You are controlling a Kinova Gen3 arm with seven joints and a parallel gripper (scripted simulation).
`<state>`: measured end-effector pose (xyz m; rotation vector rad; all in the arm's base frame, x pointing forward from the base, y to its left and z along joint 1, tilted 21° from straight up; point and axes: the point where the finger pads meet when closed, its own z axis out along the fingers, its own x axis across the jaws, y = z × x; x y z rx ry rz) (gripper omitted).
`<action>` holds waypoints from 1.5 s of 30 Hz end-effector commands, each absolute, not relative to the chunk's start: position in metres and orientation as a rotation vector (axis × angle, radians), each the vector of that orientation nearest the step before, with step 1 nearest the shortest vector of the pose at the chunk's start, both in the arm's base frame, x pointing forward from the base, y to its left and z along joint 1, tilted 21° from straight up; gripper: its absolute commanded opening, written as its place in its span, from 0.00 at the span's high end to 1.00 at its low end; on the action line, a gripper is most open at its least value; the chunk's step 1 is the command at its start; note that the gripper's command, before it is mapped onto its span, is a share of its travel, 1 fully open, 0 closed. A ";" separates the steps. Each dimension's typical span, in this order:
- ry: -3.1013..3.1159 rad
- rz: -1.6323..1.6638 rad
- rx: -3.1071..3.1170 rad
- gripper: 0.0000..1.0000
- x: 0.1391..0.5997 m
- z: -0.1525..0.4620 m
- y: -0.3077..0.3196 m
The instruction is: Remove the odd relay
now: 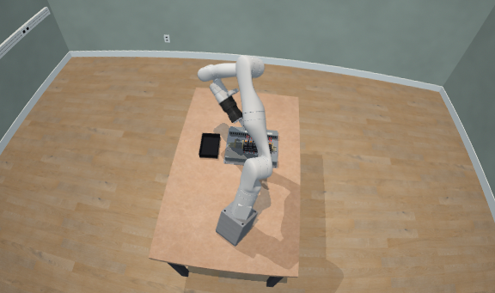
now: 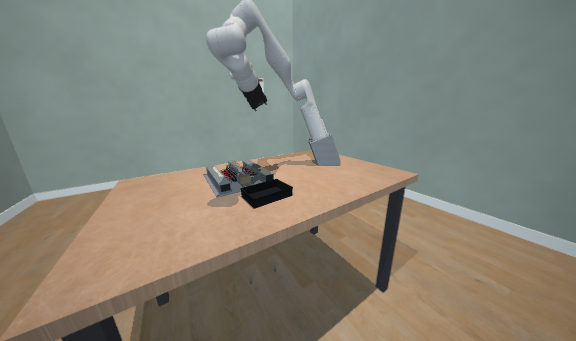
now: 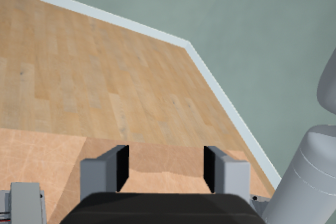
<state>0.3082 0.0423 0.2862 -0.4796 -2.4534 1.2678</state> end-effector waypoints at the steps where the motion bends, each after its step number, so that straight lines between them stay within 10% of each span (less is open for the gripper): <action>1: -2.458 1.265 -0.480 0.02 0.309 0.286 0.042; 45: -2.559 1.174 -0.470 0.02 0.326 0.259 0.024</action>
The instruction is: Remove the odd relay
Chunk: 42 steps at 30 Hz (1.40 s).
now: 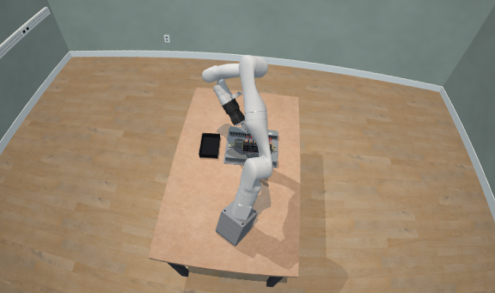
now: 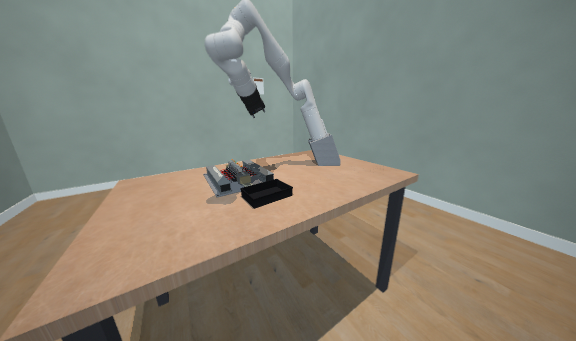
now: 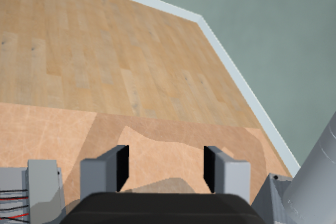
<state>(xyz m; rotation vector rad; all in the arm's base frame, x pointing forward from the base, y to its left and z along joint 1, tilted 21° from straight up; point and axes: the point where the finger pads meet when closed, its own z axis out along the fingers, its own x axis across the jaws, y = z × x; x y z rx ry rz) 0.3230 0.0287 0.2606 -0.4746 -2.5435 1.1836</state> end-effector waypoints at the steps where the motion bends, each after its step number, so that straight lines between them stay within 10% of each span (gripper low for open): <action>1: -2.564 1.169 -0.469 0.02 0.327 0.258 0.023; 42: -2.831 0.931 -0.412 0.02 0.375 0.199 -0.015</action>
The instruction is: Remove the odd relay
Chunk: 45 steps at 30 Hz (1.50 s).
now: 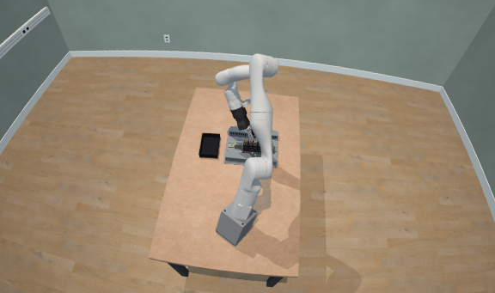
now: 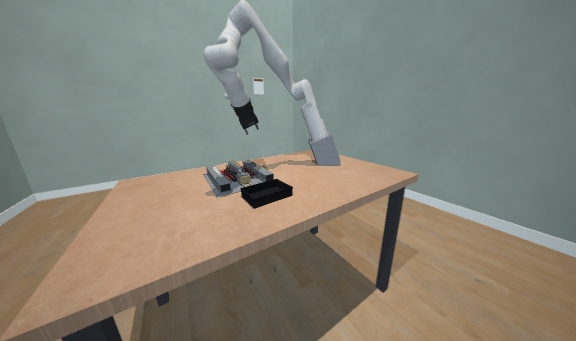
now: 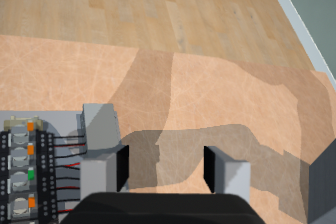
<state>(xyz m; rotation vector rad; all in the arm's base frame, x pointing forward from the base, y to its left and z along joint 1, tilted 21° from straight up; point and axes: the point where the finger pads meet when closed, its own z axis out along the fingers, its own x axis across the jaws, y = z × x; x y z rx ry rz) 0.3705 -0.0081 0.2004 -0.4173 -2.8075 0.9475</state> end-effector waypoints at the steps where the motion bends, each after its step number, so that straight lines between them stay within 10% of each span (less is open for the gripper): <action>1: -2.831 0.931 -0.412 0.02 0.375 0.199 -0.015; 45: -3.163 0.626 -0.266 0.02 0.434 0.153 -0.043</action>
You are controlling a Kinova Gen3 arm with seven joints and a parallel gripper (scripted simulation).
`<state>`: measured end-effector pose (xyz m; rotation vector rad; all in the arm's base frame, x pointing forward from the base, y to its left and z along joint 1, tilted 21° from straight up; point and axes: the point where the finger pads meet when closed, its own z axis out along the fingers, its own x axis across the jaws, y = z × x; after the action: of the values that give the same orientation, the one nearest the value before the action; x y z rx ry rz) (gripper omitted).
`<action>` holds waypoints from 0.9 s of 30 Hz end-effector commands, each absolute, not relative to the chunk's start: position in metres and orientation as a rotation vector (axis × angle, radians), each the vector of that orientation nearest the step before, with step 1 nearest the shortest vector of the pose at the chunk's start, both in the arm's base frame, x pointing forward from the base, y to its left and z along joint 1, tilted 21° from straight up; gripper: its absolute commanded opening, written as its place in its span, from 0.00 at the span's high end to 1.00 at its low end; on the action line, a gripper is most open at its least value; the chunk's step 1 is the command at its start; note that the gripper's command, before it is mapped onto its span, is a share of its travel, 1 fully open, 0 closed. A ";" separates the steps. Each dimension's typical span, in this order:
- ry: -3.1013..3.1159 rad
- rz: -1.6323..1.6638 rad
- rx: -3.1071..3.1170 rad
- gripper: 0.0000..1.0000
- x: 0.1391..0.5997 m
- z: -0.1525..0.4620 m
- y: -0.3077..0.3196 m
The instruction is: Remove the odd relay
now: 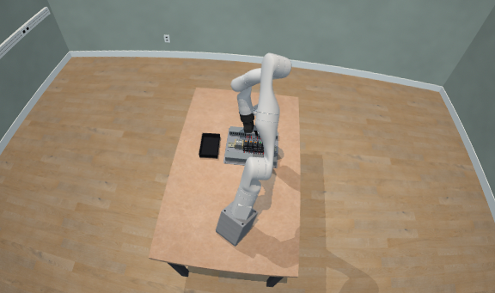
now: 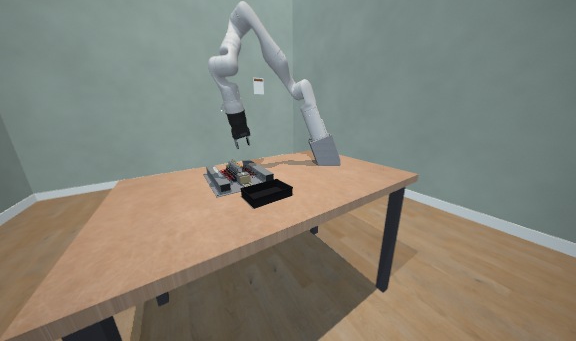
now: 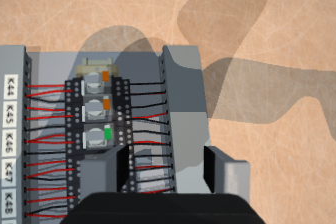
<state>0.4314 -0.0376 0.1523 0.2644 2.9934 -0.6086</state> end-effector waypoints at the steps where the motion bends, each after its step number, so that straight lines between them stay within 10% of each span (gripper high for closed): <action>1: 2.976 -0.581 0.246 0.02 0.436 0.153 -0.043; 27: 2.900 -0.421 0.147 0.02 0.458 0.144 -0.047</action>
<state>0.4565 -0.0440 0.1424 0.1598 2.9112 -0.4283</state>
